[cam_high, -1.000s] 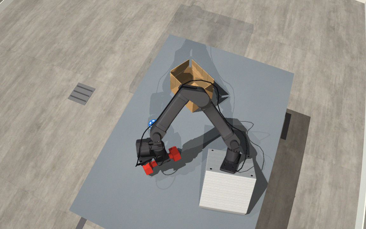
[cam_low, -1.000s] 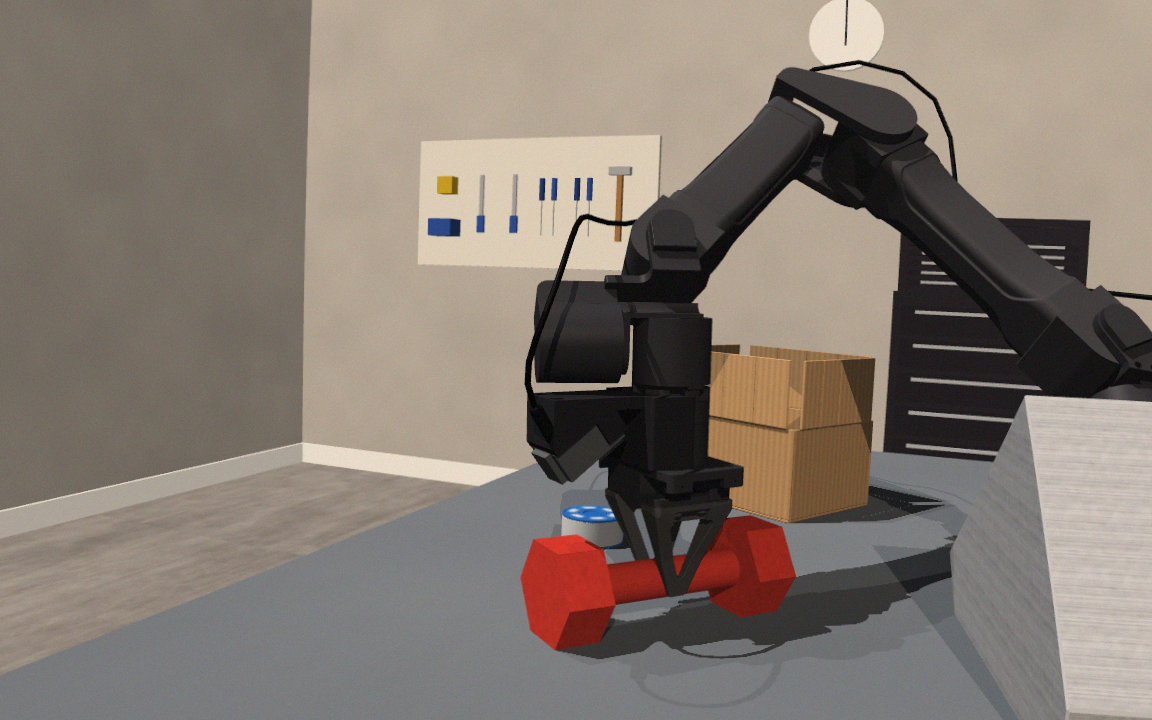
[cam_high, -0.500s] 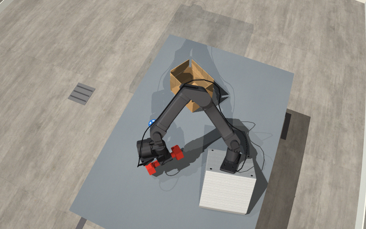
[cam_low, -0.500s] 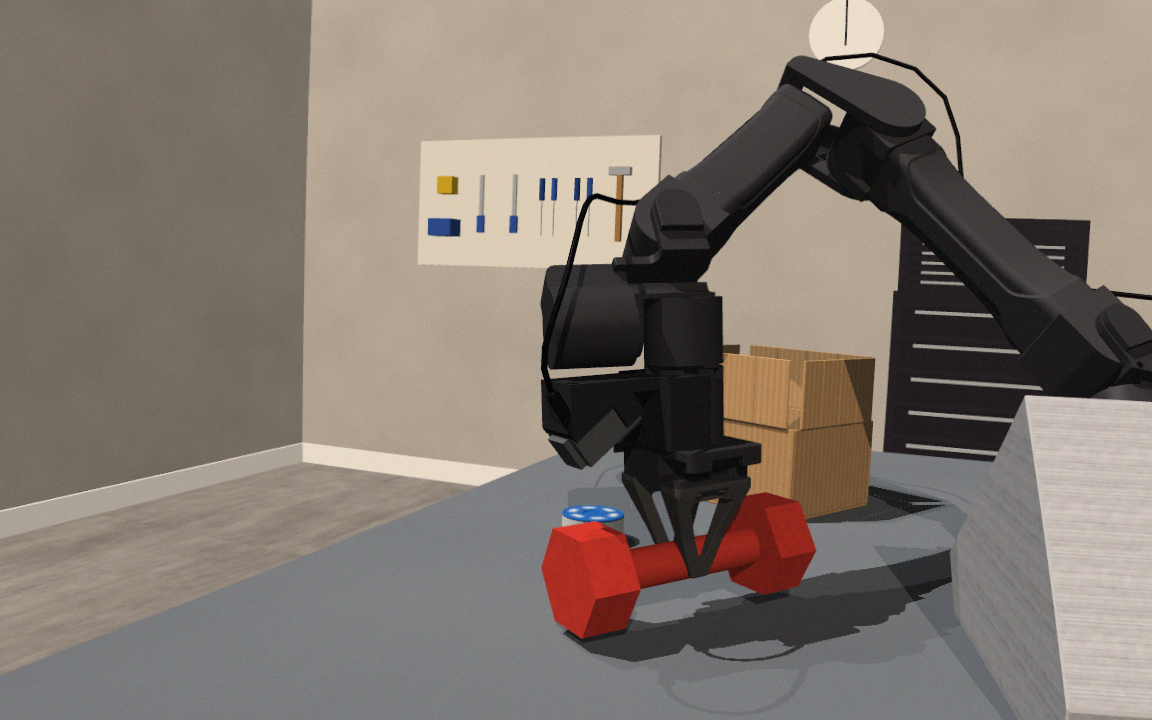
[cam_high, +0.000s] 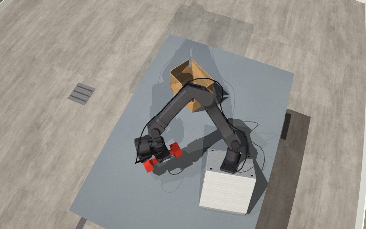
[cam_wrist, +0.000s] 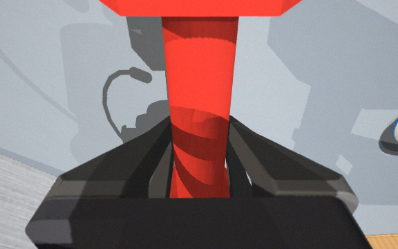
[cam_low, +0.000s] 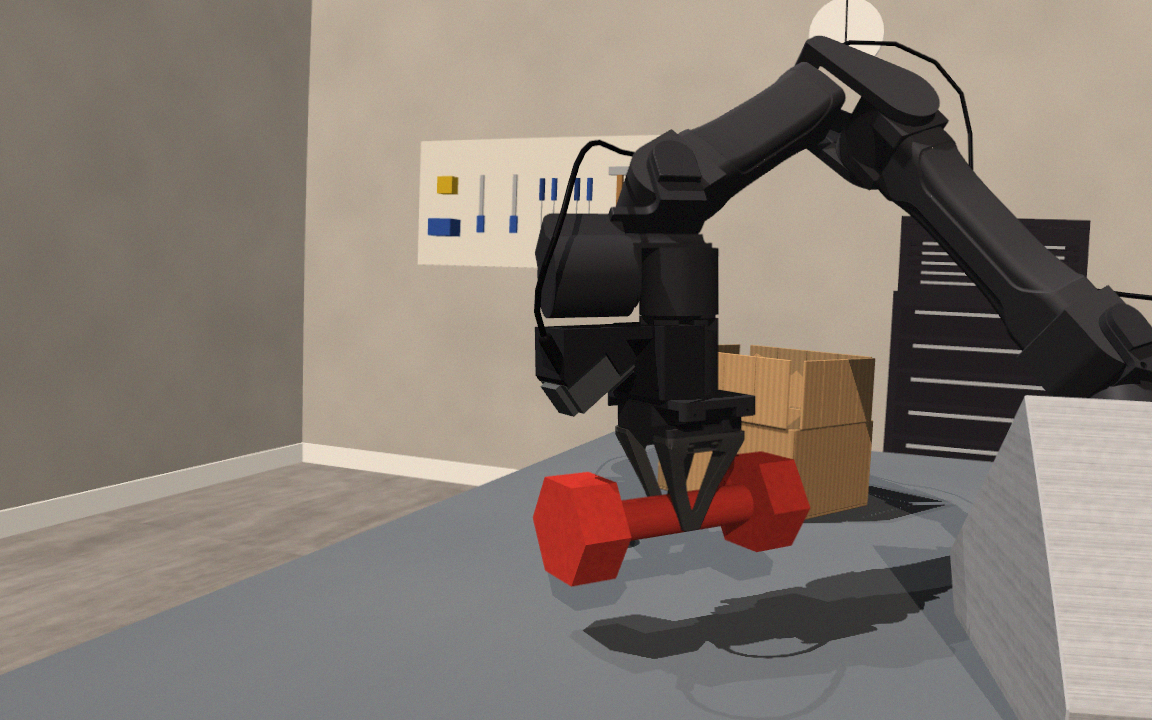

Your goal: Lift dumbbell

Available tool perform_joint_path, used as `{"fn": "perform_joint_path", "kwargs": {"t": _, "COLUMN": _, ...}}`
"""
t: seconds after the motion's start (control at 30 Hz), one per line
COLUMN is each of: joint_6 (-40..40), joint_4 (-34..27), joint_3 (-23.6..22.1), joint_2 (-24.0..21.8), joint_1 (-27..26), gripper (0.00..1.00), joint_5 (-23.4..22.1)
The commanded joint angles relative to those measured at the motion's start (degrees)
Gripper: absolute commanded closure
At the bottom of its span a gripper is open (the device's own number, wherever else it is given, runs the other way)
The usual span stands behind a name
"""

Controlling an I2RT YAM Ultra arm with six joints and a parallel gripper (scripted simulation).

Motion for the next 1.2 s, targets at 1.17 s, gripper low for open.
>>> {"fn": "perform_joint_path", "kwargs": {"t": 1.17, "joint_6": 5.2, "joint_4": -11.9, "joint_3": 9.4, "joint_2": -4.3, "joint_1": 6.5, "gripper": 1.00, "joint_5": -1.9}}
